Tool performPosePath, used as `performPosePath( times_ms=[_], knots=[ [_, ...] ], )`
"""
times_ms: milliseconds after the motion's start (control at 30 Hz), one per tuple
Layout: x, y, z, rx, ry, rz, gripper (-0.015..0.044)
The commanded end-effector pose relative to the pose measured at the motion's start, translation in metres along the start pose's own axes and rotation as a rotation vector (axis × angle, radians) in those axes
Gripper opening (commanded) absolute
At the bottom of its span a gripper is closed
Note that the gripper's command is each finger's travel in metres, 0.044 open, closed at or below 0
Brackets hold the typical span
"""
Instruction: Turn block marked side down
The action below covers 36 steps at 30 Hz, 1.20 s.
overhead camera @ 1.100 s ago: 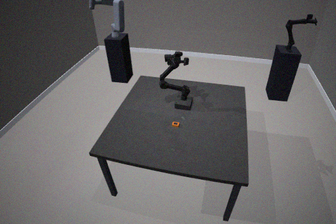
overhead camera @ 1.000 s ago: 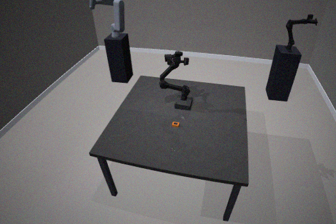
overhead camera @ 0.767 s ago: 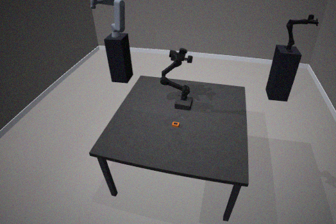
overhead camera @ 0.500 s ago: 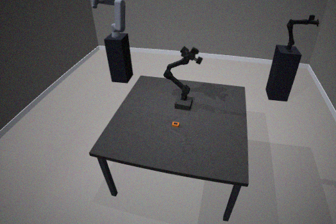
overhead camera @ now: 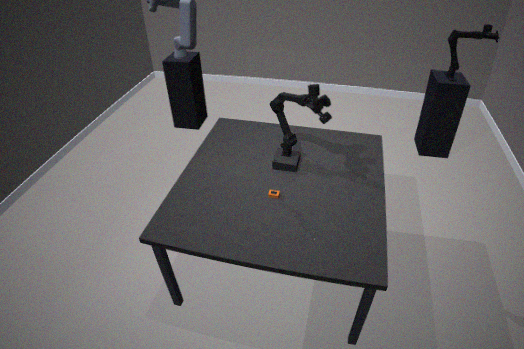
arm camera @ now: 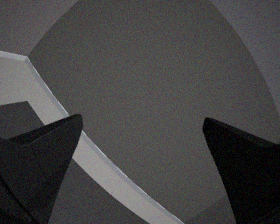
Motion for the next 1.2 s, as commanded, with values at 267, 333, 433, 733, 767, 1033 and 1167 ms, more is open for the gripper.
performPosePath(
  times_ms=[267, 333, 433, 733, 767, 1033, 1167],
  knots=[
    [0.068, 0.091, -0.091, 0.329, -0.209, 0.043, 0.0440],
    [0.079, 0.119, -0.104, 0.418, -0.263, 0.036, 0.0440],
    [0.093, 0.164, -0.118, 0.563, -0.340, 0.006, 0.0440],
    [0.120, 0.302, -0.118, 1.046, -0.538, -0.231, 0.0440],
    [0.123, 0.315, -0.114, 1.100, -0.558, -0.271, 0.0440],
    [0.141, 0.408, -0.068, 1.585, -0.664, -0.712, 0.0440],
    [0.142, 0.414, -0.064, 1.627, -0.667, -0.756, 0.0440]
  ],
)
Point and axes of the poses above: the point midway between the two fingers, 35 mm back from their tips, its own z axis back along the fingers, its own x axis across the jaws, y = z × x, the point moved 4 cm from there along z, back along the fingers, and after that the axes turned 5 degrees about z, right-handed, at the moved point
